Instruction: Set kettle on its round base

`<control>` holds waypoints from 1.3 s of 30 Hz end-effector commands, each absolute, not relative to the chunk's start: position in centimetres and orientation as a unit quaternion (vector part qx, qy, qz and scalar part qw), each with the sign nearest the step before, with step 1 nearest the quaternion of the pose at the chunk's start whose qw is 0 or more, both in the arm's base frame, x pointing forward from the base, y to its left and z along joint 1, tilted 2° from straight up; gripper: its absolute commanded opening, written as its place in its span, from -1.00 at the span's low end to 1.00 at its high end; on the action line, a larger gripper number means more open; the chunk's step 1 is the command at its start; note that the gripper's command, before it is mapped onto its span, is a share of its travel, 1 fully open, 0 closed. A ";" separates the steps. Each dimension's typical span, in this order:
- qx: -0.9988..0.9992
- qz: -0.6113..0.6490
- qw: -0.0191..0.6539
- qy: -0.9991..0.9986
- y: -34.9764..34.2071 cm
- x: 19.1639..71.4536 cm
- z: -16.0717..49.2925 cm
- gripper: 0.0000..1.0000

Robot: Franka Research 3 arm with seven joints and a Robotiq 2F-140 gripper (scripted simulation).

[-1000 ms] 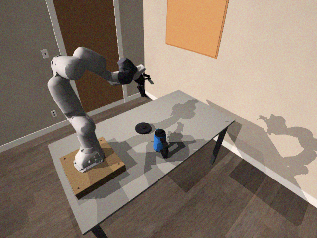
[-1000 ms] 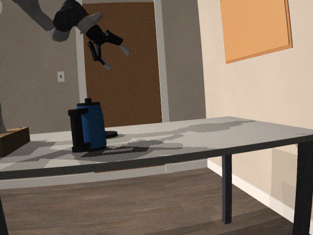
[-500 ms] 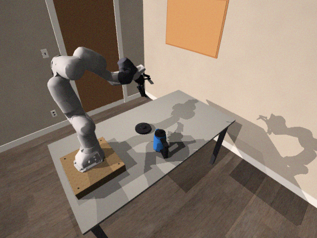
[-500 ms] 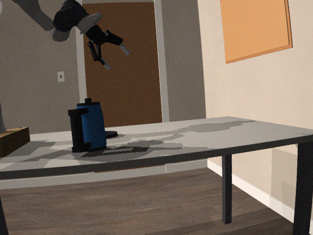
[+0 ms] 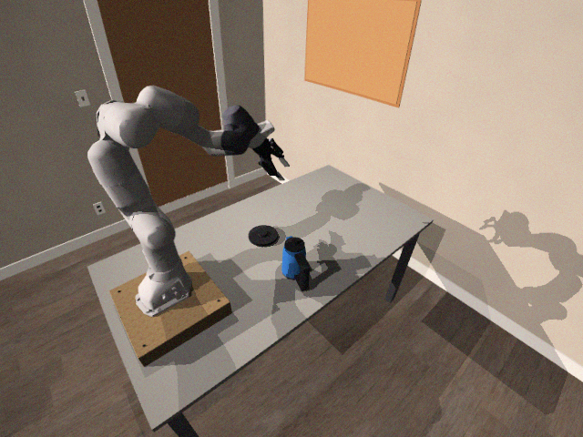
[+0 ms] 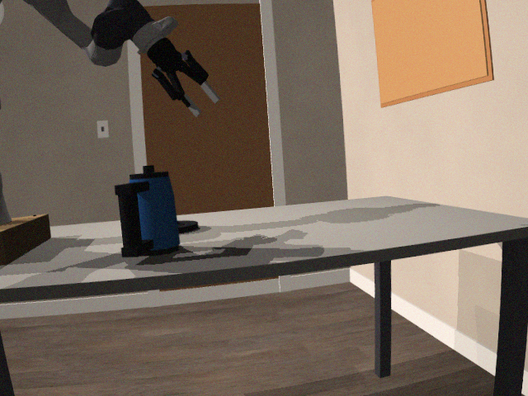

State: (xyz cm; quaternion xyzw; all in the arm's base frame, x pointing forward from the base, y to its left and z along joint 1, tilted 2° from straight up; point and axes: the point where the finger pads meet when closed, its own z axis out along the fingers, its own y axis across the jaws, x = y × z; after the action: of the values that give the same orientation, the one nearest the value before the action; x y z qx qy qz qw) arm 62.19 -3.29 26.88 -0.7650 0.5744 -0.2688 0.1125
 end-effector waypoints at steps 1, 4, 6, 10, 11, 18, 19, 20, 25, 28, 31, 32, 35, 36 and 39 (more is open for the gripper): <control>-0.747 -0.243 0.085 0.613 -7.9 60.9 25.7 -0.06; -0.739 -0.235 0.078 0.626 -9.3 60.5 25.4 -0.06; -0.723 -0.217 0.063 0.653 -12.3 59.3 24.9 -0.06; -0.682 -0.172 0.034 0.710 -18.5 56.1 23.7 -0.06; -0.670 -0.160 0.028 0.724 -19.7 55.3 23.5 -0.06; -0.590 -0.071 -0.002 0.804 -27.8 48.0 22.1 -0.06; -0.579 -0.059 -0.004 0.813 -28.6 46.9 21.9 -0.06; -0.579 -0.059 -0.004 0.813 -28.6 46.9 21.9 -0.06; -0.545 -0.021 -0.009 0.838 -30.8 43.7 21.7 -0.06; -0.527 -0.002 -0.010 0.850 -31.7 42.0 21.6 -0.06; -0.518 0.009 -0.010 0.855 -32.2 41.2 21.6 -0.06; -0.516 0.011 -0.010 0.856 -32.3 41.0 21.6 -0.06; -0.514 0.013 -0.010 0.858 -32.3 40.8 21.6 -0.06; -0.514 0.013 -0.010 0.858 -32.3 40.8 21.6 -0.06; -0.514 0.013 -0.010 0.858 -32.3 40.8 21.6 -0.06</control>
State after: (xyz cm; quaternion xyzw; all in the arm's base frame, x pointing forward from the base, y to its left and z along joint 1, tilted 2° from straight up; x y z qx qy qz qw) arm 41.22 -32.71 21.78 -0.5087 0.8609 0.0030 -0.0079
